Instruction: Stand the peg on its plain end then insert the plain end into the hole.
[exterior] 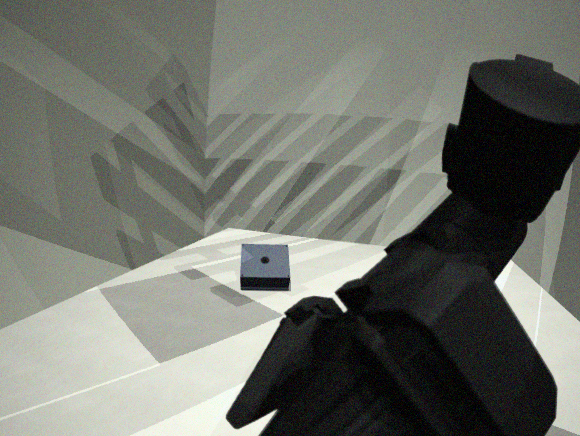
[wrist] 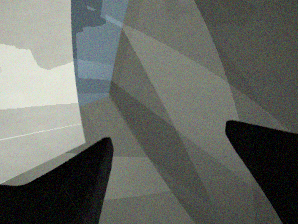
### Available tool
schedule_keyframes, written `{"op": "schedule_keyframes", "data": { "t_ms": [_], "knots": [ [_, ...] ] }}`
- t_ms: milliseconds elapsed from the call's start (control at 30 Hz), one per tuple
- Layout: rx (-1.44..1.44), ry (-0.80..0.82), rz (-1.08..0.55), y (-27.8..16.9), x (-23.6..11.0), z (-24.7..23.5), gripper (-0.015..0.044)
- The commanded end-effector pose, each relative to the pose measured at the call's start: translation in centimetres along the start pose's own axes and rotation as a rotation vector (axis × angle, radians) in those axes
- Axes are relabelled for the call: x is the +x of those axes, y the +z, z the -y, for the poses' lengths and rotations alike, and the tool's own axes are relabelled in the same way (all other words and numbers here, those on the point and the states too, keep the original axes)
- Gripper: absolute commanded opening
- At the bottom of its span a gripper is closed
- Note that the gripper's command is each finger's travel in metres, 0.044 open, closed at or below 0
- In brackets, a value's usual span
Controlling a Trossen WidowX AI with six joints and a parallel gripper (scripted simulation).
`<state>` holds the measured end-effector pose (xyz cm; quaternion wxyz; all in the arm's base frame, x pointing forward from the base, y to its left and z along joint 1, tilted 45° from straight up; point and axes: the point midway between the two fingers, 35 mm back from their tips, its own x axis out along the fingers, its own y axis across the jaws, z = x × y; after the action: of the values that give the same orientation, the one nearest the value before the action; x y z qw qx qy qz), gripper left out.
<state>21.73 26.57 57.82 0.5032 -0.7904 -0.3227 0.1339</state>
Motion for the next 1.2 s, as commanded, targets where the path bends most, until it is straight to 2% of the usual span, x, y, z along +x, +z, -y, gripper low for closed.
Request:
{"op": "schedule_keyframes", "data": {
  "t_ms": [0,33,633,1167],
  "knots": [
    [0.002,0.002,0.001,0.0,0.0,-0.1,0.0426],
    [0.008,0.008,0.003,0.0,0.2,-0.3,0.044],
    [0.258,0.238,0.044,0.5,3.6,-9.1,0.044],
    [0.539,0.465,0.02,-0.1,4.7,-17.6,0.044]
  ]
}}
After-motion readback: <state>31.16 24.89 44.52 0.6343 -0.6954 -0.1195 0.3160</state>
